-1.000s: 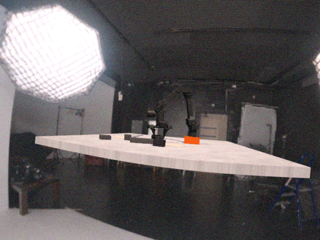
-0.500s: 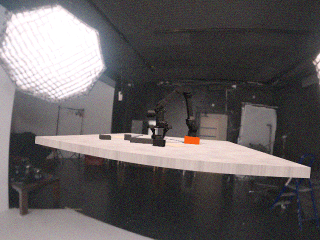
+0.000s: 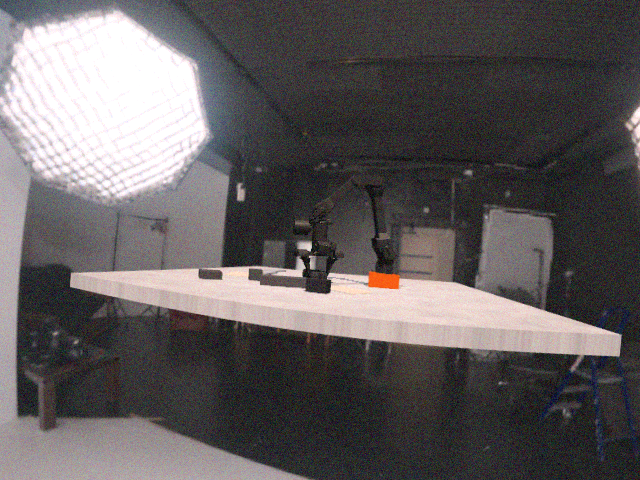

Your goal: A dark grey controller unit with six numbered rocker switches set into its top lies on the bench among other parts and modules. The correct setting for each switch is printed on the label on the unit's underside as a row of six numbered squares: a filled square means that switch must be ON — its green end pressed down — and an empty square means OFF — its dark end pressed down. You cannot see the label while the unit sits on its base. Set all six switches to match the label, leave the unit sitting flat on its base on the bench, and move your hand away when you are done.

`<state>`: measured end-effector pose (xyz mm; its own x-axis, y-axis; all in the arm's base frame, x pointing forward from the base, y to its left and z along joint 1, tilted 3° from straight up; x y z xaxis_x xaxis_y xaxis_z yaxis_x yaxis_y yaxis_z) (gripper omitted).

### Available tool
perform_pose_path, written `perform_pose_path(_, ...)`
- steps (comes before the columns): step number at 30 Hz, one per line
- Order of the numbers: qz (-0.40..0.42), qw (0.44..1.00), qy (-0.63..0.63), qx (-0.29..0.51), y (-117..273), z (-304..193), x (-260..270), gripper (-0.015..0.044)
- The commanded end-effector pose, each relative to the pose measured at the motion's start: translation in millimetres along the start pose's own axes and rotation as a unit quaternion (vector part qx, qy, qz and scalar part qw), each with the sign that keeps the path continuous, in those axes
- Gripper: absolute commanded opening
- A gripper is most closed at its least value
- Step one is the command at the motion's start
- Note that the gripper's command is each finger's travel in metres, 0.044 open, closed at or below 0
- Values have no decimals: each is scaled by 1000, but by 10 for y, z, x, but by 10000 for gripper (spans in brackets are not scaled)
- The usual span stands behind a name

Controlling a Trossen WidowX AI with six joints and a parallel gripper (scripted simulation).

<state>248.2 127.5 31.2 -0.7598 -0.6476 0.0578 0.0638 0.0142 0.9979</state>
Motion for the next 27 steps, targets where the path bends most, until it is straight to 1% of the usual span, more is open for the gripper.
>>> perform_pose_path(1, -18, 1000, 3, 4, 35, -23, -97, 0)
perform_pose_path(27, -18, 1000, 3, 4, 37, -32, -123, 0)
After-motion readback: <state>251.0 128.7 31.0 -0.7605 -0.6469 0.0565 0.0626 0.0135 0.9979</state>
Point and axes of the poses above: the point midway between the two fingers, 35 mm back from their tips, its own y axis back along the fingers, its own x axis across the jaws, z = x × y, the point moved 3 cm from there along y, back along the fingers, and after that the axes turned 5 degrees about y, right-handed, at the moved point
